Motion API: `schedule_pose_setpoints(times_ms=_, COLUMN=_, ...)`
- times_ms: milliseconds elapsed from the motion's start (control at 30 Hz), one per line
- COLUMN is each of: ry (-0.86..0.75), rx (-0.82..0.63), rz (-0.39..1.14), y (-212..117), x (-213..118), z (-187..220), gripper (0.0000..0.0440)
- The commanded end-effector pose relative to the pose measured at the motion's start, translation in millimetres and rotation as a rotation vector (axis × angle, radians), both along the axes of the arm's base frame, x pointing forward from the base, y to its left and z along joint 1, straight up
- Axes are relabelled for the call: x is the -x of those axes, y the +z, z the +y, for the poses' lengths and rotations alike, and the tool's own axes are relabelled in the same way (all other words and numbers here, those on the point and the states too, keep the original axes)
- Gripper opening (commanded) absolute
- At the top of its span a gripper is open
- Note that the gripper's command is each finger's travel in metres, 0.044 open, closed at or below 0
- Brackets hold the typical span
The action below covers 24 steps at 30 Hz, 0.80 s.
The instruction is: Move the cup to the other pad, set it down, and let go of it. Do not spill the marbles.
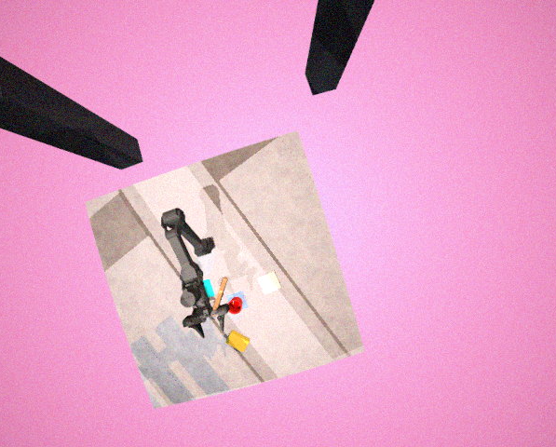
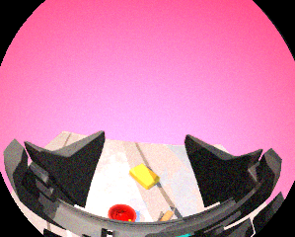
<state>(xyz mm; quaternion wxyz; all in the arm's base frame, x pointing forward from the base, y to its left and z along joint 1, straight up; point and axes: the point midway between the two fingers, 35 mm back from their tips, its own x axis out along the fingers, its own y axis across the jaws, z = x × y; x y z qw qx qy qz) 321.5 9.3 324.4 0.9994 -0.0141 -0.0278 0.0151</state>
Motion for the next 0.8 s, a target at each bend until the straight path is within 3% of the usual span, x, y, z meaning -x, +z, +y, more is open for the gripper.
schedule_pose_setpoints(times_ms=0, ry=0.000, rx=0.000, rz=0.000, y=1.3, x=-0.3, z=0.1, gripper=0.0374)
schedule_pose_setpoints(times_ms=367, ry=-0.014, rx=-0.028, rz=0.066, y=6.8, x=-6.5, z=-0.8, gripper=0.0096)
schedule_pose_setpoints(times_ms=767, ry=-0.006, rx=-0.129, rz=0.186, y=10.1, x=-19.5, z=4.8, gripper=0.0098)
